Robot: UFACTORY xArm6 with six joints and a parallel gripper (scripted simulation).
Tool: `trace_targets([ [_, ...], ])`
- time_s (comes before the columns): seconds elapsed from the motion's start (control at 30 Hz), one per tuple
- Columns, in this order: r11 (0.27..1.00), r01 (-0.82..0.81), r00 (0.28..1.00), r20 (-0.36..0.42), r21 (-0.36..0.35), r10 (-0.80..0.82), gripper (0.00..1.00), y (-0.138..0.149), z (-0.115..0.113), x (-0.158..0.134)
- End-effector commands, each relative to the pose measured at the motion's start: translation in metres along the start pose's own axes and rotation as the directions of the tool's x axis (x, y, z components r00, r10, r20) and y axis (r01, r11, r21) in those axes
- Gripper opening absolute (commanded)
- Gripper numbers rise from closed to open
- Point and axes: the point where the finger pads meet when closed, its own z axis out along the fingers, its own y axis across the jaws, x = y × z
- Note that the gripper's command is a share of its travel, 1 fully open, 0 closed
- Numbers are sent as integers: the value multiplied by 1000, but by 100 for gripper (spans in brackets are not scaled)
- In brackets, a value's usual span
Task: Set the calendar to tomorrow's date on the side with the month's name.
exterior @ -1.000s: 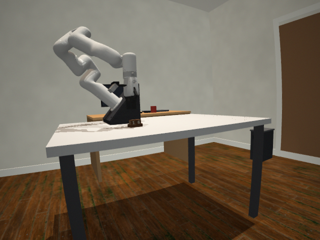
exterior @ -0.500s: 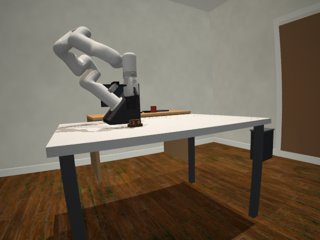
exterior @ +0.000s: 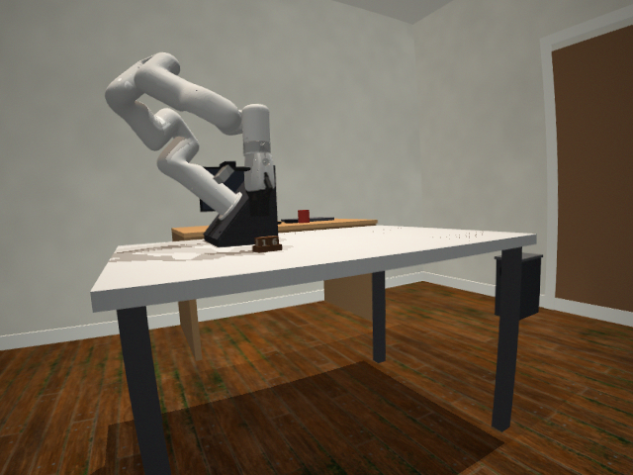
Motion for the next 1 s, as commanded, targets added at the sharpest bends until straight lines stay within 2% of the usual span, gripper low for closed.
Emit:
trace_targets([
  [0.0,1000,-1,1000,1,3,1,47,-1,-1,0],
  [0.6,1000,-1,1000,1,3,1,47,-1,10,0],
  [0.97,1000,-1,1000,1,3,1,47,-1,28,-1],
])
